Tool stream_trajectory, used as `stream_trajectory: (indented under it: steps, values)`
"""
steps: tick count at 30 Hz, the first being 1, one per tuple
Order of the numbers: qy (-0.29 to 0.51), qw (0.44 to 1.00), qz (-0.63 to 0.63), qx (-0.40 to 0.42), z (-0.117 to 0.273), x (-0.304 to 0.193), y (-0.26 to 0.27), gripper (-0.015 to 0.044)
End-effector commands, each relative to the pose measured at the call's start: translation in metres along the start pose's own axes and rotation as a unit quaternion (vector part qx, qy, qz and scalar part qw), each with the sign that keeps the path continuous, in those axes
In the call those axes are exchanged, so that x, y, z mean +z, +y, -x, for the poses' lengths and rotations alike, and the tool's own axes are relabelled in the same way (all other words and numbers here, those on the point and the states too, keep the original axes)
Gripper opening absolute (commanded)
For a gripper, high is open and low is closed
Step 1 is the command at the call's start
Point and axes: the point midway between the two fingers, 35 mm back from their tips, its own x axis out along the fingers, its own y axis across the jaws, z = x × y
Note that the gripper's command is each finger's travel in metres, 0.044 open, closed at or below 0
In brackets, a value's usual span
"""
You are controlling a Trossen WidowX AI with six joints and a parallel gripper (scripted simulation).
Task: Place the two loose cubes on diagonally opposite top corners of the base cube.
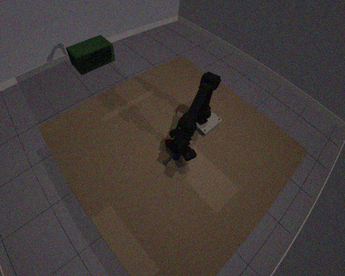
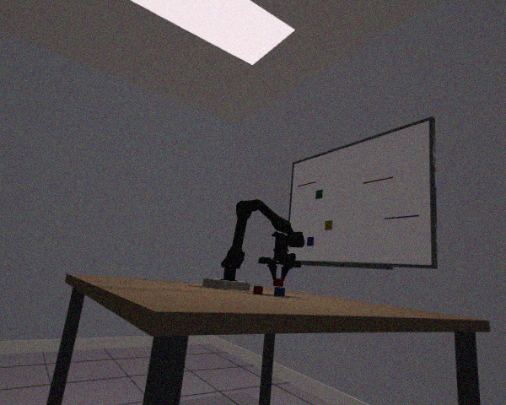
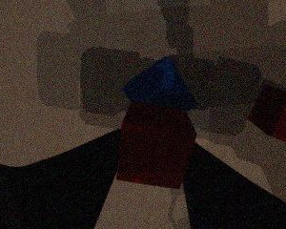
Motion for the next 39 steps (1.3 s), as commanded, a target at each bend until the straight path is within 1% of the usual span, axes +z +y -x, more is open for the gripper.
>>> stream_trajectory:
  steps: [1, 17, 21, 26, 39]
  values:
    - [0.001, 1.0, -0.002, 0.001, -0.001, -0.001, 0.0, 0.0105]
    - [0.001, 1.0, -0.002, 0.001, -0.003, -0.001, 0.0, 0.0105]
    - [0.001, 1.0, -0.002, 0.001, -0.003, -0.001, 0.0, 0.0205]
    - [0.001, 1.0, -0.002, 0.001, -0.003, -0.001, 0.0, 0.0205]
    - [0.001, 1.0, 0.0, 0.0, 0.025, 0.0, 0.0, 0.0205]
